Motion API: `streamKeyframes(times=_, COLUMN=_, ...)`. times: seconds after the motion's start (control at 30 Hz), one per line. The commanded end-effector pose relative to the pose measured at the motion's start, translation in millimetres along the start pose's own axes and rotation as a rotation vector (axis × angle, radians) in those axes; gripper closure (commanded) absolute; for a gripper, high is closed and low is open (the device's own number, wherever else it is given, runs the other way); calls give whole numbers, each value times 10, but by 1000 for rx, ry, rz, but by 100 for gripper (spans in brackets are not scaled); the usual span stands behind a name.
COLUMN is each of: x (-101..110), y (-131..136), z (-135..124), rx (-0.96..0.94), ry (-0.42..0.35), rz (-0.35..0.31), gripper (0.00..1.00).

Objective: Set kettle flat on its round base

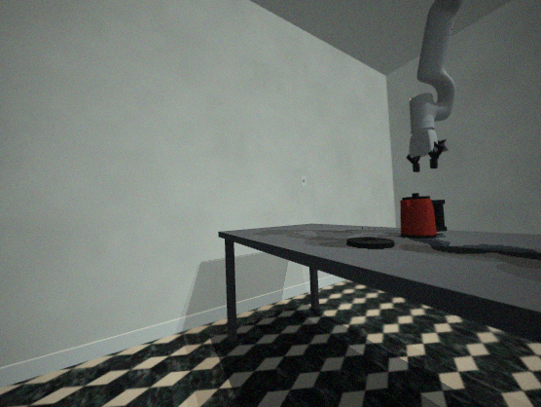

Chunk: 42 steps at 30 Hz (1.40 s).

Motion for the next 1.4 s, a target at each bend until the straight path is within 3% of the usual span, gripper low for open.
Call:
streamKeyframes(times=0.0, x=5, y=4, z=10, rx=12, ry=3, rz=-3, gripper=19)
streamKeyframes(times=1.37, x=2, y=24, z=25, rx=31, ry=7, rz=-10, gripper=19)
Point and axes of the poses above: the point where the finger pads meet when closed, its own x axis back along the fingers, its own y axis across the jaws, z = x × y, the point moved 5 cm from there along x, back along the fingers, and after that the axes turned 5 degrees about -x, right-handed, at the moved point
